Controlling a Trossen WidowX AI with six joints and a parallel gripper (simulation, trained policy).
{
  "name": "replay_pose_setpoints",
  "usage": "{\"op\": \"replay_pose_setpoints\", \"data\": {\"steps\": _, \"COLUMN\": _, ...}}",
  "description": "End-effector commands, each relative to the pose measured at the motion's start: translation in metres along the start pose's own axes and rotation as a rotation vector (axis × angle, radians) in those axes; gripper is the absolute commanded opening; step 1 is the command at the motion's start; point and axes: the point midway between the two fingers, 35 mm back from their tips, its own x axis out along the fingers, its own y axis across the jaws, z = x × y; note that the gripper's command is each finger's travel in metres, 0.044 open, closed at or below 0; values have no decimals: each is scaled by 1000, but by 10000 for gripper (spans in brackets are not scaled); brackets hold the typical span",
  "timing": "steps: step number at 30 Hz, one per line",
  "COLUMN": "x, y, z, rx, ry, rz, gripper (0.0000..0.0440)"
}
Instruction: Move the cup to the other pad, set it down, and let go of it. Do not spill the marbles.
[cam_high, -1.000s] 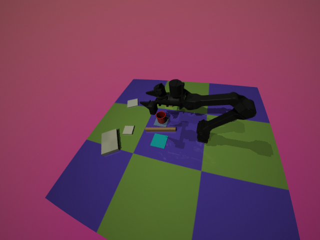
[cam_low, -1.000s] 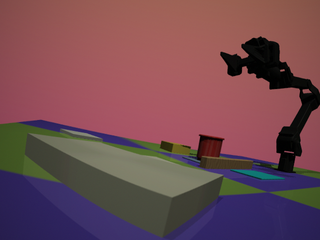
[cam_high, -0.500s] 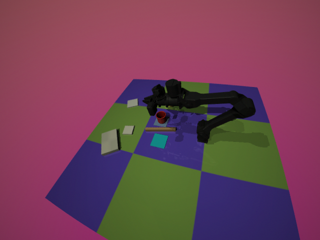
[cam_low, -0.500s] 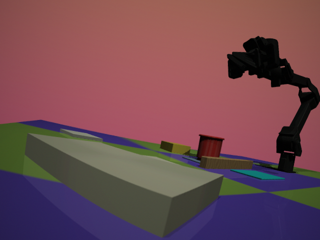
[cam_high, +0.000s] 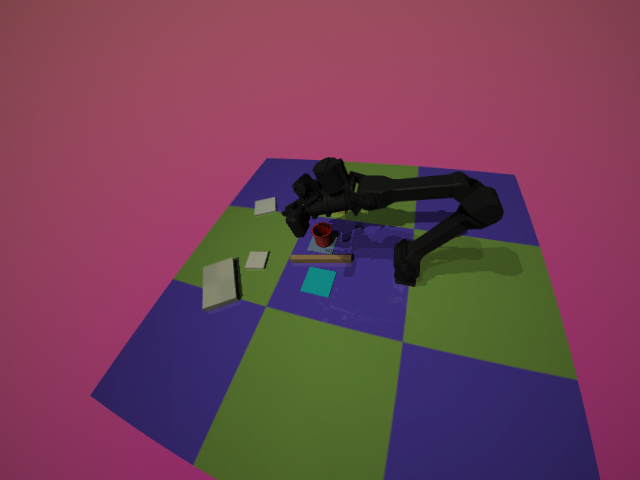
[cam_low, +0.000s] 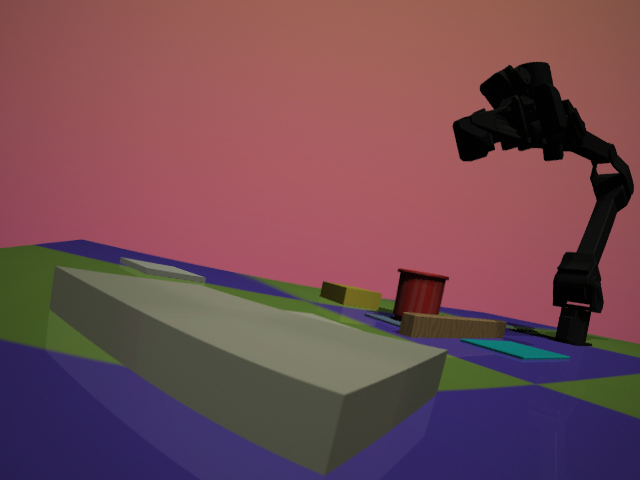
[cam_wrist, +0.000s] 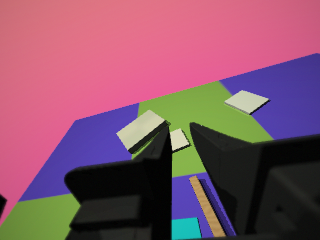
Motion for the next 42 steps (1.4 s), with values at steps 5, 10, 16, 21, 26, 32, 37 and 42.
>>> {"op": "replay_pose_setpoints", "data": {"steps": 5, "x": 7, "y": 7, "z": -6, "rx": 27, "ry": 110, "rz": 0, "gripper": 104}}
{"op": "replay_pose_setpoints", "data": {"steps": 10, "x": 11, "y": 11, "z": -11, "rx": 41, "ry": 185, "rz": -3, "gripper": 103}}
{"op": "replay_pose_setpoints", "data": {"steps": 16, "x": 15, "y": 15, "z": -18, "rx": 52, "ry": 278, "rz": -12, "gripper": 98}}
{"op": "replay_pose_setpoints", "data": {"steps": 21, "x": 17, "y": 18, "z": -24, "rx": 57, "ry": 358, "rz": -23, "gripper": 92}}
{"op": "replay_pose_setpoints", "data": {"steps": 26, "x": 19, "y": 19, "z": -31, "rx": 55, "ry": 438, "rz": -37, "gripper": 86}}
{"op": "replay_pose_setpoints", "data": {"steps": 32, "x": 21, "y": 18, "z": -39, "rx": 45, "ry": 535, "rz": -57, "gripper": 89}}
{"op": "replay_pose_setpoints", "data": {"steps": 37, "x": 22, "y": 17, "z": -46, "rx": 30, "ry": 614, "rz": -75, "gripper": 102}}
{"op": "replay_pose_setpoints", "data": {"steps": 42, "x": 22, "y": 14, "z": -52, "rx": 14, "ry": 692, "rz": -92, "gripper": 111}}
